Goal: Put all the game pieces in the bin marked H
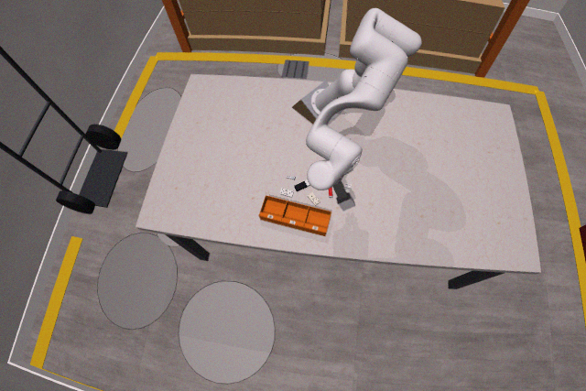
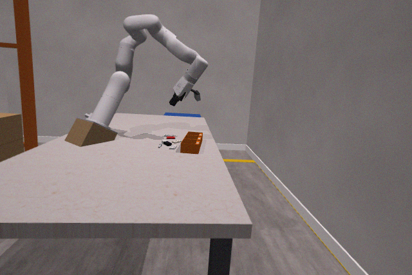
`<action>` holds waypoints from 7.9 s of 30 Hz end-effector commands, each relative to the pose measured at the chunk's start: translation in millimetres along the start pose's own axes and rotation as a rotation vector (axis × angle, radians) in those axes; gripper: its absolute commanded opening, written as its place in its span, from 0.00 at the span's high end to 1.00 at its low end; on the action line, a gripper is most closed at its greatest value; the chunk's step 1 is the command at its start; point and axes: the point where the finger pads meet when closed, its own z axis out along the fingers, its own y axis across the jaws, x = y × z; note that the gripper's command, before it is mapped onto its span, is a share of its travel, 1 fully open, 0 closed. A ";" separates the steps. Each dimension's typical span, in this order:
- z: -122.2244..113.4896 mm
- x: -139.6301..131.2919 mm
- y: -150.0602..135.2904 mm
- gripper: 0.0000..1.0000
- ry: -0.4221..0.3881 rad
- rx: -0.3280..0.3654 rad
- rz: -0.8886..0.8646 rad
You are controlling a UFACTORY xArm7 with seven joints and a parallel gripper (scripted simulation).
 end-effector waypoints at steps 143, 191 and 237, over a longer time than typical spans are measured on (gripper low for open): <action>43.6 32.3 294.9 0.93 0.522 -0.331 0.541; 2.7 13.3 273.5 0.93 0.522 -0.331 0.541; 26.0 69.5 213.3 0.93 0.522 -0.330 0.541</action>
